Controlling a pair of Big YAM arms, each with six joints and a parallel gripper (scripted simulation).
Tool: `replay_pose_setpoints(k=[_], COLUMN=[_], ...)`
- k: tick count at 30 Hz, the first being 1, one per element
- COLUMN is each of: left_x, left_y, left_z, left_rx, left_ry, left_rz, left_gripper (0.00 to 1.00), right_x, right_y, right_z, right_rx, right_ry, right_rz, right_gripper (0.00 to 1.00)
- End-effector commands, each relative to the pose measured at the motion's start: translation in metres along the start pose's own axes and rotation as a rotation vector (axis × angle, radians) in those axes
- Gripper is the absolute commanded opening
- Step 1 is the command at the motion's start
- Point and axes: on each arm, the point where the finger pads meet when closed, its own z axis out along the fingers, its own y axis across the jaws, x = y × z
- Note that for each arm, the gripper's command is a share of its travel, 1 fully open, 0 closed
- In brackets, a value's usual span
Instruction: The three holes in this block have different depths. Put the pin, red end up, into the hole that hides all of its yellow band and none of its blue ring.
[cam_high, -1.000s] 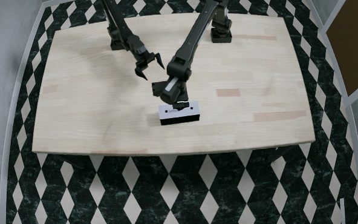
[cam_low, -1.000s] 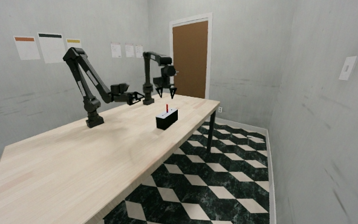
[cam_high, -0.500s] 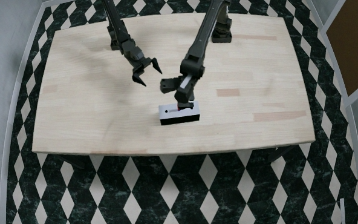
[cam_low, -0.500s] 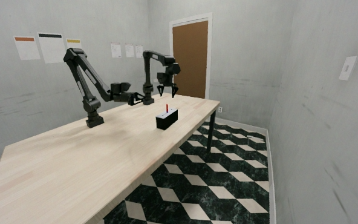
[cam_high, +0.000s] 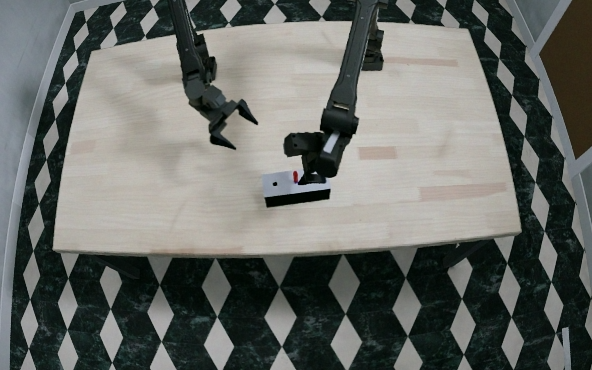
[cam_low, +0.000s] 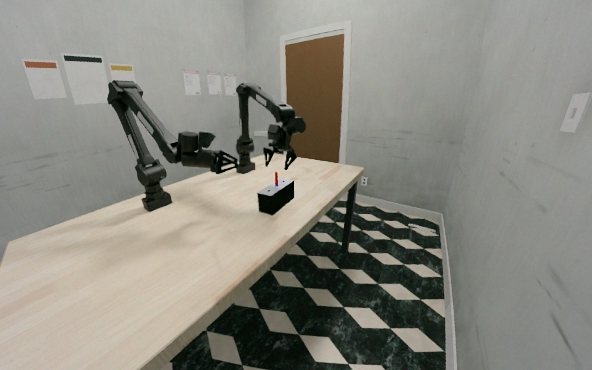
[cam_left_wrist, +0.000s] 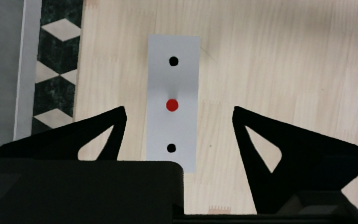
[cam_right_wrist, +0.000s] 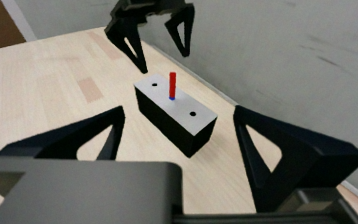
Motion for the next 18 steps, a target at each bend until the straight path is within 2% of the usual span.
replay_pose_setpoints(k=[1, 2, 13, 18], left_x=[-0.016, -0.030, -0.029, -0.029], left_y=[0.008, 0.012, 0.012, 0.012], left_z=[-0.022, -0.027, -0.027, -0.027], left_rx=[-0.061, -0.075, -0.074, -0.073], left_ry=[-0.063, -0.075, -0.073, -0.072], left_rz=[0.039, 0.062, 0.061, 0.061], left_gripper=[1.00, 1.00, 1.00, 1.00], right_x=[-0.039, -0.040, -0.066, -0.070], right_y=[-0.030, -0.032, -0.054, -0.056], right_z=[0.000, -0.002, -0.038, -0.044], right_rx=[-0.017, -0.031, -0.172, -0.197], right_ry=[-0.023, -0.019, -0.036, -0.044], right_rz=[-0.074, -0.072, -0.060, -0.050], right_gripper=[1.00, 1.00, 1.00, 1.00])
